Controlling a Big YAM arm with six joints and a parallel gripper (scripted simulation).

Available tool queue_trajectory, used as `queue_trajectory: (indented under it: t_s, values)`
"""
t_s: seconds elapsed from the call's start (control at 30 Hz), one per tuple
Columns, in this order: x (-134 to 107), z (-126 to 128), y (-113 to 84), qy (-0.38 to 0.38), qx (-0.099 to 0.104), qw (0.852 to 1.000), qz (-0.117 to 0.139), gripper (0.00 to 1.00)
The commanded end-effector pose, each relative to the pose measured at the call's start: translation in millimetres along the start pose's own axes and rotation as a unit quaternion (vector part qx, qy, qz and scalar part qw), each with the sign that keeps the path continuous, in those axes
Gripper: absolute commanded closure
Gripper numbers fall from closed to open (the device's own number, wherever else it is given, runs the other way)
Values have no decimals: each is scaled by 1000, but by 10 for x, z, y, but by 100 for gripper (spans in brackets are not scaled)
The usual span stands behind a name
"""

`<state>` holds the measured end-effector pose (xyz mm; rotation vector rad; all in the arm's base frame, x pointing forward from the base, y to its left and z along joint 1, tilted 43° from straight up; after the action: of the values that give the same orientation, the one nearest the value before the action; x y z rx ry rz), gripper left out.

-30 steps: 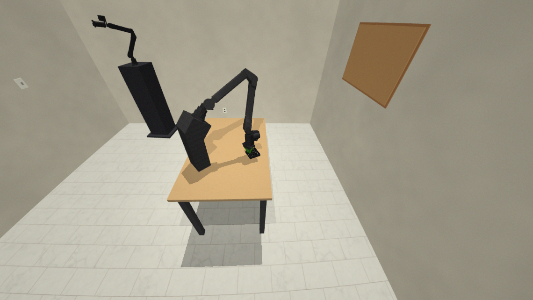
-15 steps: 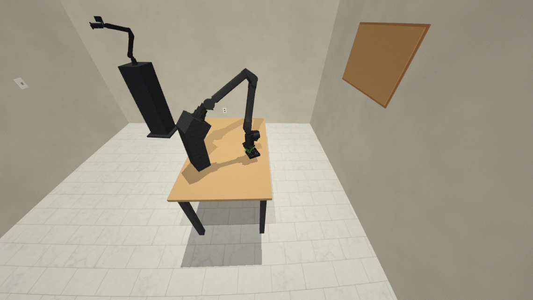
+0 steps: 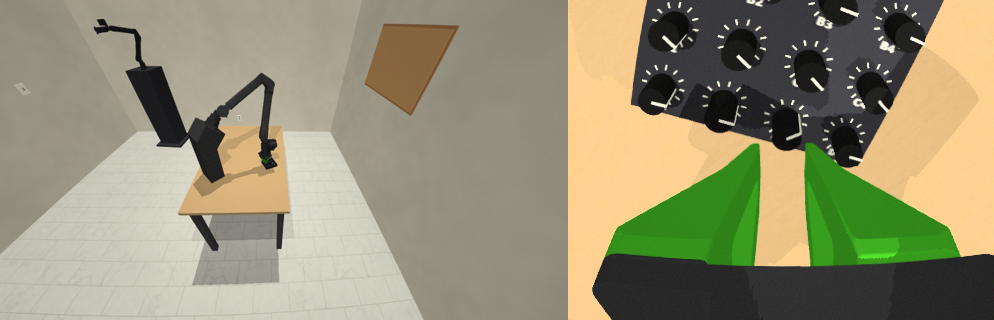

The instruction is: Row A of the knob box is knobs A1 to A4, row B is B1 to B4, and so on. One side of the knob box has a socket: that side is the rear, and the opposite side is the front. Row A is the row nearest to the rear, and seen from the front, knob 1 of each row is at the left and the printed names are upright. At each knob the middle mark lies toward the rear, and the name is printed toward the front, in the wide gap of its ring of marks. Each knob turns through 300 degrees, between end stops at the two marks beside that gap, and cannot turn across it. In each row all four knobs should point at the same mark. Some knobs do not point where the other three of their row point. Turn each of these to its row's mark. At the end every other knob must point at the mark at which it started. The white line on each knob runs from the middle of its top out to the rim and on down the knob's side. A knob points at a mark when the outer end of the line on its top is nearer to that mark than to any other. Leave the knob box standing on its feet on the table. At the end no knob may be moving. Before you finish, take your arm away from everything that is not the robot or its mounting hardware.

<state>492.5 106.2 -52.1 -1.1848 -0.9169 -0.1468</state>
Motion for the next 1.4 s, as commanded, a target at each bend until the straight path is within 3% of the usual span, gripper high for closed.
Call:
queue_trajectory:
  t_s: [0.0, 1.37]
  values:
    - [-107, -49, -7, 2, -3, 1000, 3, 82]
    - [-162, -42, -19, 4, -2, 1000, 5, 82]
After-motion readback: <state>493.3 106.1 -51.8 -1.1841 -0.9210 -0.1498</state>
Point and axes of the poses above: the point where the finger pads meet when closed, its own y axis out along the fingers, its own z axis across the jaws, x = y × z, the point moved 2 cm from there along -y, back along the fingers, and after that the axes turned 10 degrees about y, right-handed, at the moved point
